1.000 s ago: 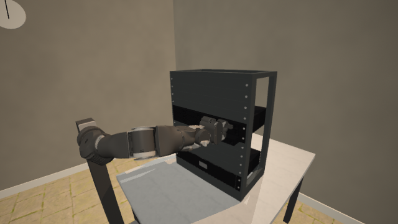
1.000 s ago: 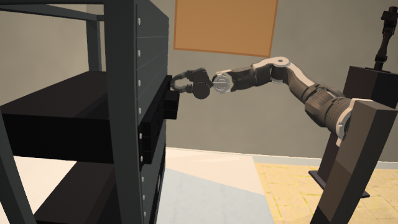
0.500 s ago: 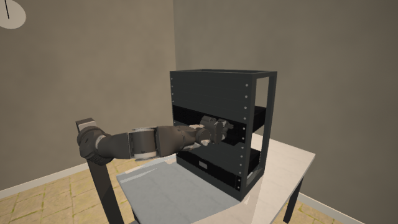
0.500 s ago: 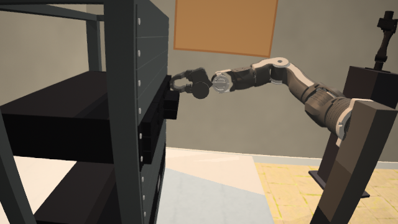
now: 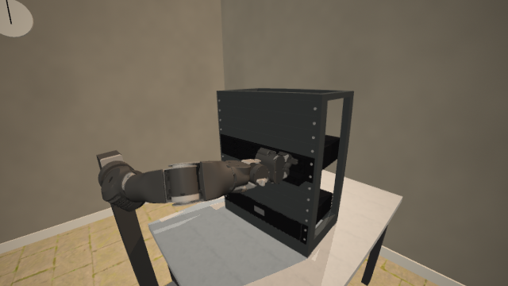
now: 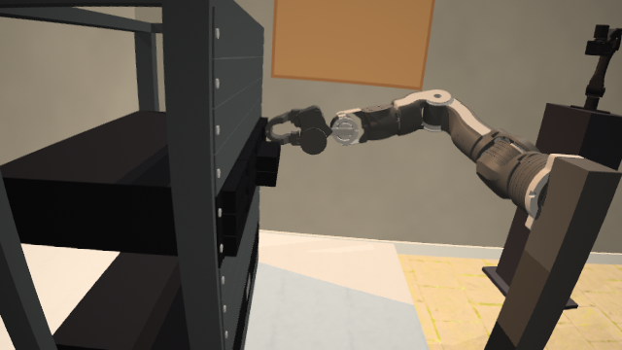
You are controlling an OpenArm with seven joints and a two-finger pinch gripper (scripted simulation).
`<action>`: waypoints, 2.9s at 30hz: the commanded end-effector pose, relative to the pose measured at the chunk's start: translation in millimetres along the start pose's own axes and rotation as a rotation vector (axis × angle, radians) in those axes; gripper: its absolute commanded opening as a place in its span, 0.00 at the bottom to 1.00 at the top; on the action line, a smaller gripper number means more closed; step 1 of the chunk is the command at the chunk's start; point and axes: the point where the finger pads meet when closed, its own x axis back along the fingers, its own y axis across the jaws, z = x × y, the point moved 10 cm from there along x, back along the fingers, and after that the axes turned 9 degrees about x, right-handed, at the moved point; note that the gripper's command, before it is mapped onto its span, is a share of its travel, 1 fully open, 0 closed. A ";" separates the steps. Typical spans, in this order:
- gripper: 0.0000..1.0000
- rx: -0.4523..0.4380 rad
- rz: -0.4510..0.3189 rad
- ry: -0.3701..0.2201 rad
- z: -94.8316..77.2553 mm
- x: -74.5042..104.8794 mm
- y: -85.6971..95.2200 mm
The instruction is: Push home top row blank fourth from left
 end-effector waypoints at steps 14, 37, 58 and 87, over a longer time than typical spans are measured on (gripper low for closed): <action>0.00 0.000 -0.068 0.021 5.3 -5.6 16.9; 0.00 0.003 -0.073 0.020 5.4 -1.1 18.1; 0.00 0.000 -0.069 0.020 4.1 101.8 11.1; 0.00 0.001 -0.069 0.017 -4.2 234.9 -18.9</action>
